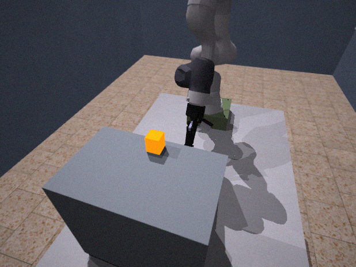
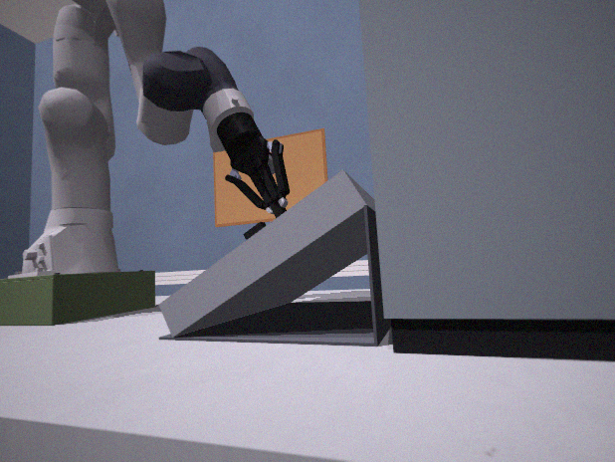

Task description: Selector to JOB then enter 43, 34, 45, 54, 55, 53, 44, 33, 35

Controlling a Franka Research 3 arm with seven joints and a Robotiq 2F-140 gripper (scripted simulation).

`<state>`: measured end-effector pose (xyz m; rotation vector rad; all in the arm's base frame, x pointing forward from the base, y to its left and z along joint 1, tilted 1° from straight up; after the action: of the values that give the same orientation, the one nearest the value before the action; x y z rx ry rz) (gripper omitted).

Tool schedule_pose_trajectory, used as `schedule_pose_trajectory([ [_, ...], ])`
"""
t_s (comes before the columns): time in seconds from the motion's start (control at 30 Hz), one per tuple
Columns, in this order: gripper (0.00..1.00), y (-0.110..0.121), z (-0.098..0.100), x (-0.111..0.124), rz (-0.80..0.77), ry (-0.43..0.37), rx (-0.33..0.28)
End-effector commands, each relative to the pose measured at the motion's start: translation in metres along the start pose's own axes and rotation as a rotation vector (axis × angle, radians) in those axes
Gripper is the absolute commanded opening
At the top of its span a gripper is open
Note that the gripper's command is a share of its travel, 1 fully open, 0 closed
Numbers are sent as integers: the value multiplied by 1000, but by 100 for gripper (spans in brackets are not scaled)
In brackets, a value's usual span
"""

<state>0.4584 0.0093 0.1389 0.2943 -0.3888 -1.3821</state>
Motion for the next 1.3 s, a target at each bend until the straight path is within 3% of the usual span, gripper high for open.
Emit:
schedule_pose_trajectory([
  [0.0,10,4,-3,-5,-27,10,33],
  [0.43,10,4,-16,-5,-27,10,33],
  [1.27,10,4,-17,-5,-27,10,33],
])
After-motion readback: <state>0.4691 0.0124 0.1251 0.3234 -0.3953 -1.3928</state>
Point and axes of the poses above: the point where the finger pads meet when closed, its own z axis back along the fingers, its own y axis across the jaws, x = y × z, the point moved 8 cm from there along z, back along the fingers, and after that the axes turned 9 degrees about z, right-handed, at the moved point
